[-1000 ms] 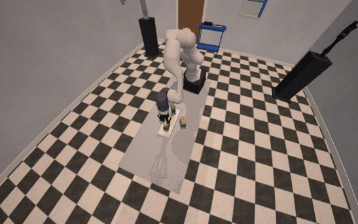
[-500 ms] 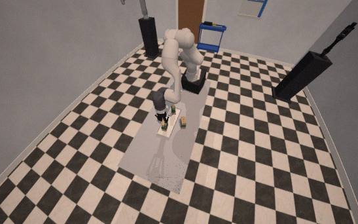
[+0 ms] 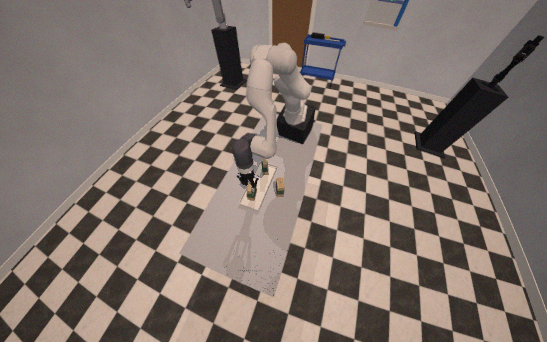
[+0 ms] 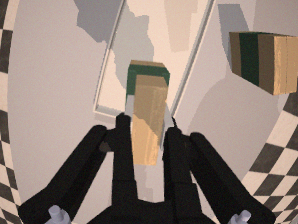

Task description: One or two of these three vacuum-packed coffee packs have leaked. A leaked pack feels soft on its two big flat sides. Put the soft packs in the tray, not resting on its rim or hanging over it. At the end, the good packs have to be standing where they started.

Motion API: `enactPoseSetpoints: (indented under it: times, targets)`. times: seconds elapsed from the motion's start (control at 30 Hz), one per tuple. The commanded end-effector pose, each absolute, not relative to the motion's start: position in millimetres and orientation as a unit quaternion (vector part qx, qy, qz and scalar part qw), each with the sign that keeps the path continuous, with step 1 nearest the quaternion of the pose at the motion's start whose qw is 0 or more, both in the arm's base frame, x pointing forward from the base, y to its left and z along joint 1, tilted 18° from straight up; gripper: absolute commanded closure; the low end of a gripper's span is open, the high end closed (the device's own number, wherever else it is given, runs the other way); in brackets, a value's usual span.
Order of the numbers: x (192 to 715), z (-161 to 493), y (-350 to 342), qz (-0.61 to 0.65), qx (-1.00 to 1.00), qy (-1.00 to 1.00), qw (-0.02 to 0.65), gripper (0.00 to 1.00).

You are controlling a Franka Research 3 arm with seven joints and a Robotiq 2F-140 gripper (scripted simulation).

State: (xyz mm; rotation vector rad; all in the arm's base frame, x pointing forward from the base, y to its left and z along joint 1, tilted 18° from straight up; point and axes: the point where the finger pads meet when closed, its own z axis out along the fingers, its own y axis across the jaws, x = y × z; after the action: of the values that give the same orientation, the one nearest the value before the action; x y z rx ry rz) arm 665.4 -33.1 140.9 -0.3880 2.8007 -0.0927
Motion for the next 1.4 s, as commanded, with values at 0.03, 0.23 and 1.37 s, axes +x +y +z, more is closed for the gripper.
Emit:
enactPoseSetpoints:
  times: [0.03,0.23,1.37]
  targets:
    - [668,139,-34,-0.033,-0.14,0.977,0.157,0.77]
    - [672,129,-34,-0.033,-0.14,0.977,0.157,0.77]
    - [682,98,-35,-0.033,-0.14,0.977,0.157,0.77]
